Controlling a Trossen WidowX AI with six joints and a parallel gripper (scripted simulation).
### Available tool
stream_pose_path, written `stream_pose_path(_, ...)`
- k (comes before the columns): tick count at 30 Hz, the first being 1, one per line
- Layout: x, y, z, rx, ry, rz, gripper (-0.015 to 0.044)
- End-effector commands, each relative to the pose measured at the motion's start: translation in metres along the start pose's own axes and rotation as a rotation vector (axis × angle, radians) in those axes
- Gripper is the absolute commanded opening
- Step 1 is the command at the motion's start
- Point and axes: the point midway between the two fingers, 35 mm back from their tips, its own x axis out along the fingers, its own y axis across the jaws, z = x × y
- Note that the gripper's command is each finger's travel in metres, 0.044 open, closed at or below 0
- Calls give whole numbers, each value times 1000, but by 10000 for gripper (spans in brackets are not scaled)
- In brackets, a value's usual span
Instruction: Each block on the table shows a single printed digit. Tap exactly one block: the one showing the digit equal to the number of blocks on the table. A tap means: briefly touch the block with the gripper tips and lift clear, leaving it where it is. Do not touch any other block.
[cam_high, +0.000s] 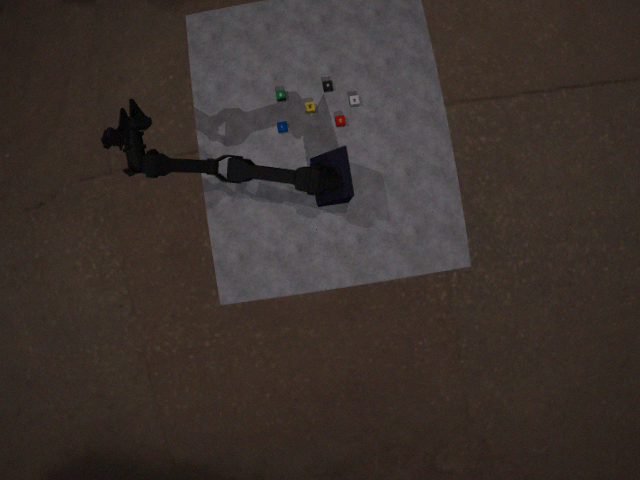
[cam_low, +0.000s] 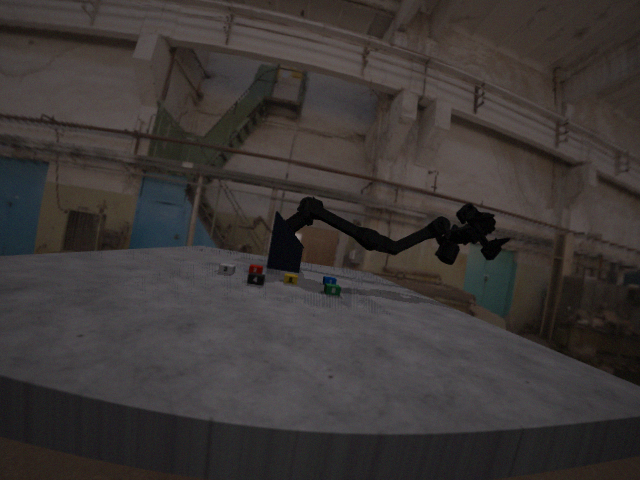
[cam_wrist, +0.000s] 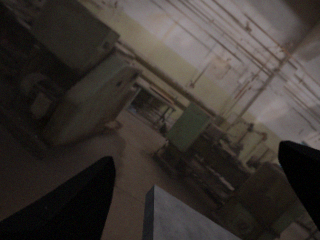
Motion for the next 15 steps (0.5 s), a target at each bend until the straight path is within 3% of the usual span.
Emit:
stream_pose_path(1,0,-1,2,-4,-6,3,400)
stream_pose_path(4,-24,-33,67,27,-96,56,400)
stream_pose_path(9,-47,-67,115,76,-159,87,400)
stream_pose_path(15,-82,-150,187,171,-266,110,400)
